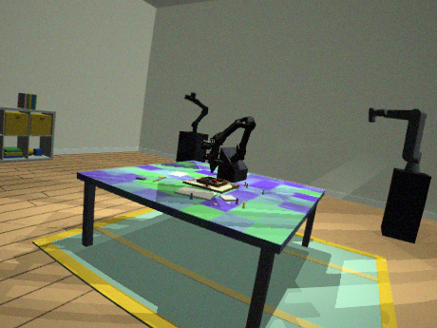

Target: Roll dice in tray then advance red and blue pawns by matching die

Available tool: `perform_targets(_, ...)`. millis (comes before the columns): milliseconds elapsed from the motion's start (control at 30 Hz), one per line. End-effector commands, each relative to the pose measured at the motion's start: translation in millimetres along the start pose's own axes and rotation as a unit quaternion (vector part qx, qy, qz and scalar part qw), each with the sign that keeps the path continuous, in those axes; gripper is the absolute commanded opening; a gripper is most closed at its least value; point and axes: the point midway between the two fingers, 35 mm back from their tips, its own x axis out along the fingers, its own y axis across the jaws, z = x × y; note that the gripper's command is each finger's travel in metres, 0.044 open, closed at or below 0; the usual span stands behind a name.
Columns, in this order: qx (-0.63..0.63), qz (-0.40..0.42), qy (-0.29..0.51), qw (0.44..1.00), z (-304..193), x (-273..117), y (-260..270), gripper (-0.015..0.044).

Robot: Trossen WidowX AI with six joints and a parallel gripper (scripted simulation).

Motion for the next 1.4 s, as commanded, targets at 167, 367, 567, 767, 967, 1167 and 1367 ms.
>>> perform_targets(167,0.006,0.006,0.01,1.0,-7.0,26.4,0.7,0.0)
perform_targets(367,0.006,0.006,0.01,1.0,-7.0,27.9,0.8,0.0)
perform_targets(567,0.006,0.006,0.01,1.0,-7.2,36.3,1.0,0.0)
perform_targets(767,0.006,0.007,0.01,1.0,-7.7,43.6,1.2,0.0)
perform_targets(967,0.0,0.003,0.004,1.0,-3.0,37.7,1.2,0.0157)
perform_targets(1167,0.003,0.002,0.005,1.0,-0.8,20.0,0.2,0.0315)
perform_targets(1367,0.006,0.005,0.009,1.0,-1.7,-12.5,-0.2,0.044)
